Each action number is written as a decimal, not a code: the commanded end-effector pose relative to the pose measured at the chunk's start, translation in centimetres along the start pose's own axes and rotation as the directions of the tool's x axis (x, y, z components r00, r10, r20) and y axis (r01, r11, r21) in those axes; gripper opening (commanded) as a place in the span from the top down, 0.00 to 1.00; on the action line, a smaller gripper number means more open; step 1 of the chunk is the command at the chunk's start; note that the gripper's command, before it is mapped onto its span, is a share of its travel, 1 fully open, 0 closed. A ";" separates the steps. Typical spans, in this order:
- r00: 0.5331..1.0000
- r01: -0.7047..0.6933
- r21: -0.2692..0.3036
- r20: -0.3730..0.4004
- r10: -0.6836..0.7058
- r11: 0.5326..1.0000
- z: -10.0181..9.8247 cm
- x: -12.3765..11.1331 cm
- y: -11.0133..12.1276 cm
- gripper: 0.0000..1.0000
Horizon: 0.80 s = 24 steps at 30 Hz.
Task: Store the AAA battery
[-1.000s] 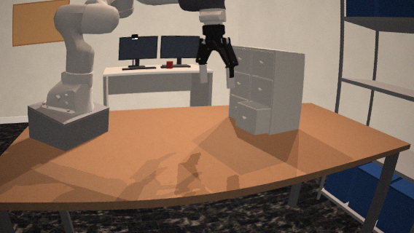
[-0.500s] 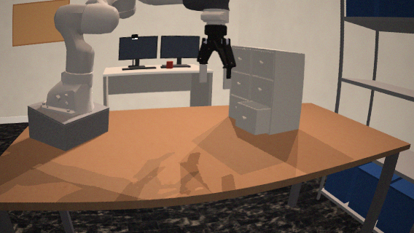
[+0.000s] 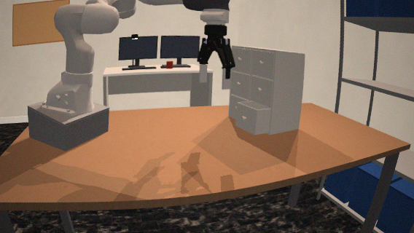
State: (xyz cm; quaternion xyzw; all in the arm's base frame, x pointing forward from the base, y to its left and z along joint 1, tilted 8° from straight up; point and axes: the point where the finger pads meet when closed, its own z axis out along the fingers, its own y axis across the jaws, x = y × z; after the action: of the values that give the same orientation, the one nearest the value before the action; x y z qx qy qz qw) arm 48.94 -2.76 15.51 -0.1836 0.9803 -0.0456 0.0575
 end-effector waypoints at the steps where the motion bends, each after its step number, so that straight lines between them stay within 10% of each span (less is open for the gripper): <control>1: 1.000 -0.009 -0.001 -0.005 0.009 1.000 0.0 0.0 0.1 0.00; 24: 1.000 -0.005 0.000 -0.001 0.005 1.000 -1.4 2.0 0.6 0.00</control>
State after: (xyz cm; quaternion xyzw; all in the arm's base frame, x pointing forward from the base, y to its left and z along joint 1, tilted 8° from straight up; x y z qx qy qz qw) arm 47.82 -2.84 16.20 -0.1785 0.9810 -0.0457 0.0603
